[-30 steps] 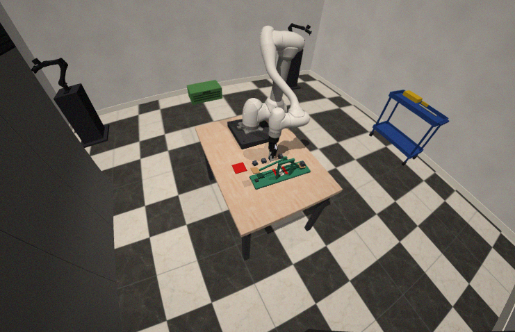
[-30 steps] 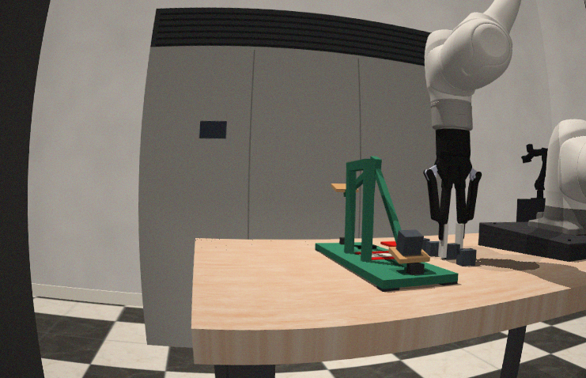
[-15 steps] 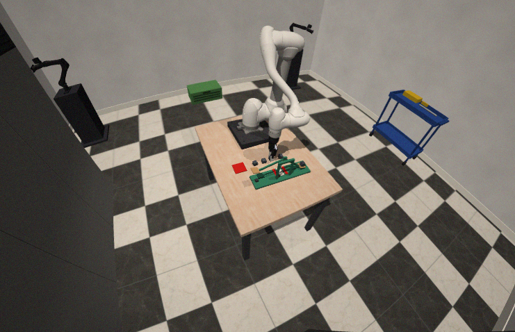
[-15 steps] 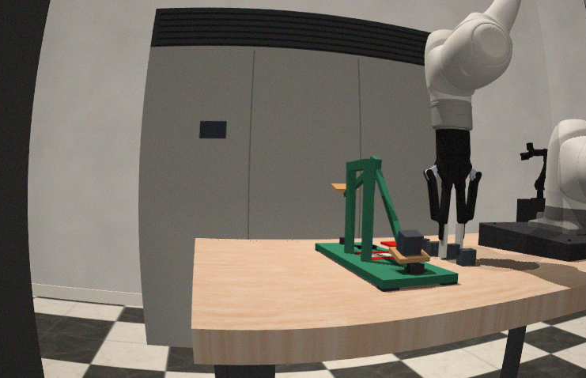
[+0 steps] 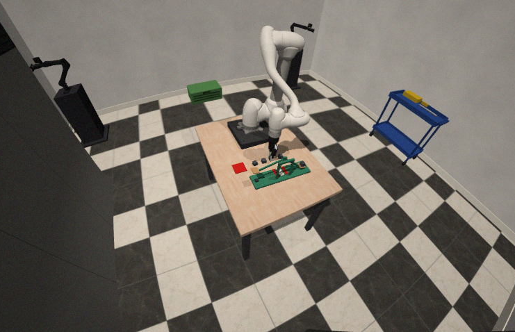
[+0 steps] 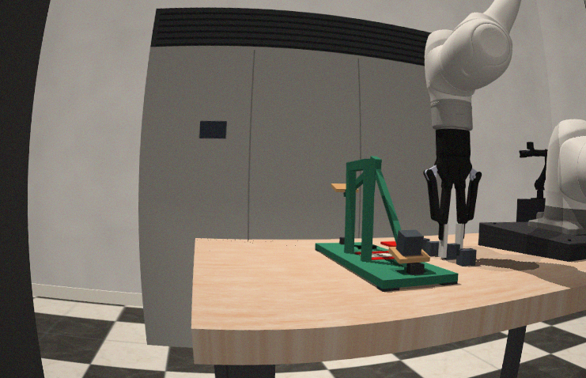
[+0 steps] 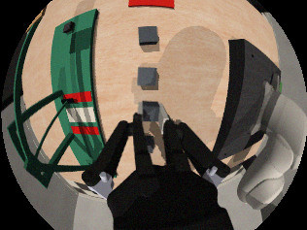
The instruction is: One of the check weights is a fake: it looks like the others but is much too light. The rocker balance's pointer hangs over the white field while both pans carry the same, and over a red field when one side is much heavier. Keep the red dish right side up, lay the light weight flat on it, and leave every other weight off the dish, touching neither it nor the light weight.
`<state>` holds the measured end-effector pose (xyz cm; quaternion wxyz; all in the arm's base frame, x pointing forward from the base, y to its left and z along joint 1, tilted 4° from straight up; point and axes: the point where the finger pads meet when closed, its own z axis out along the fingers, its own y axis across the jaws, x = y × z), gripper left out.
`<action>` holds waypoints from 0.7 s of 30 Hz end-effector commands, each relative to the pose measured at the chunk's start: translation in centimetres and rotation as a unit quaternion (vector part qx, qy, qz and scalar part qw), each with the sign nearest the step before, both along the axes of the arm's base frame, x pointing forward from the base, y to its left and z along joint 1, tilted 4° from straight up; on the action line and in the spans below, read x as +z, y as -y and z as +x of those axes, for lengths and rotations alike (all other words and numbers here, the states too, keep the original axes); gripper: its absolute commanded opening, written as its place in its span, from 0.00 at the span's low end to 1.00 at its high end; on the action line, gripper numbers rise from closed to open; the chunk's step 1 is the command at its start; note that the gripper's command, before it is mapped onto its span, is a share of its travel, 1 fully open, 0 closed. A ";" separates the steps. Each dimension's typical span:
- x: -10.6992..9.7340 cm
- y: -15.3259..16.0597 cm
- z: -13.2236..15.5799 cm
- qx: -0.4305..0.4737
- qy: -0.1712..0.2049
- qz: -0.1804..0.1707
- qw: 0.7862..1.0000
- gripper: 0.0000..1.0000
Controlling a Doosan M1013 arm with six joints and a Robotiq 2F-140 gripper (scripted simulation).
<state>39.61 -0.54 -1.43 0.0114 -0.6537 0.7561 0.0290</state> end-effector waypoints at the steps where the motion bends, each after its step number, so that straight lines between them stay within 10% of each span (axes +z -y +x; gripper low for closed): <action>1: -0.2 0.1 -0.2 -0.003 0.000 0.002 1.000 0.24; 21: -0.2 0.1 -0.2 -0.003 0.000 0.002 1.000 0.35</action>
